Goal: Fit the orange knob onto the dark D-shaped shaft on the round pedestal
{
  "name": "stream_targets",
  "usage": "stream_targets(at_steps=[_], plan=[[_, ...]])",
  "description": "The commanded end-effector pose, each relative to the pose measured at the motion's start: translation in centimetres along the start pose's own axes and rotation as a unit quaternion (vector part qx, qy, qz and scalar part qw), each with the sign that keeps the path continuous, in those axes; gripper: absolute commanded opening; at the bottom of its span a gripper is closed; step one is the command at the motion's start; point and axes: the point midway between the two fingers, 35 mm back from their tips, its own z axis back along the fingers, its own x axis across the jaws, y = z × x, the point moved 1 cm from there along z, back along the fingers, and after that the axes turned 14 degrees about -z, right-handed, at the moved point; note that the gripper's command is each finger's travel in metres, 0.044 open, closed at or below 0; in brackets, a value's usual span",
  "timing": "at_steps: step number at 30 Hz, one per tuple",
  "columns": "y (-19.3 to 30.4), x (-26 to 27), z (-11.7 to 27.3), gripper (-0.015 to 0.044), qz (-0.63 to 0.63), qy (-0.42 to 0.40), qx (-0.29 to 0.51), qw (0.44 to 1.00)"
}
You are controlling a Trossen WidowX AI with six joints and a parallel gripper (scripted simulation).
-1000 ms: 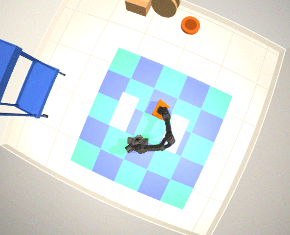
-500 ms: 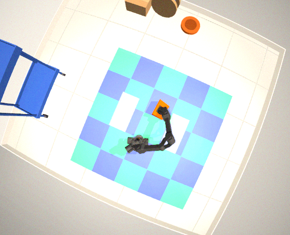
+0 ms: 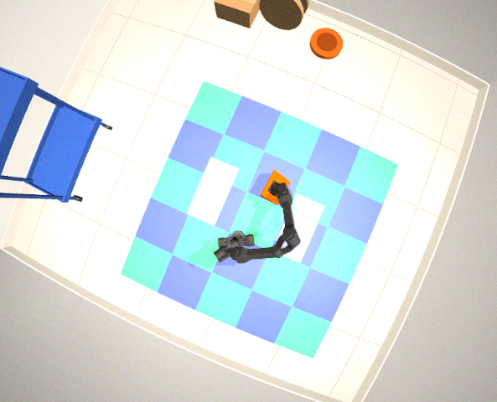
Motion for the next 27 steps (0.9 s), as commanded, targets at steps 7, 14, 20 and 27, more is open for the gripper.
stream_targets(at_steps=[7,14,20,27], plan=[[0.17,0.0,-0.28,0.0,0.016,0.001,0.0,1.0],[0.02,0.06,-0.02,0.0,0.016,0.001,0.0,1.0],[-0.02,0.05,-0.32,0.0,0.017,0.001,-0.001,1.0],[0.11,-0.01,-0.36,0.0,0.016,0.001,0.0,1.0]])
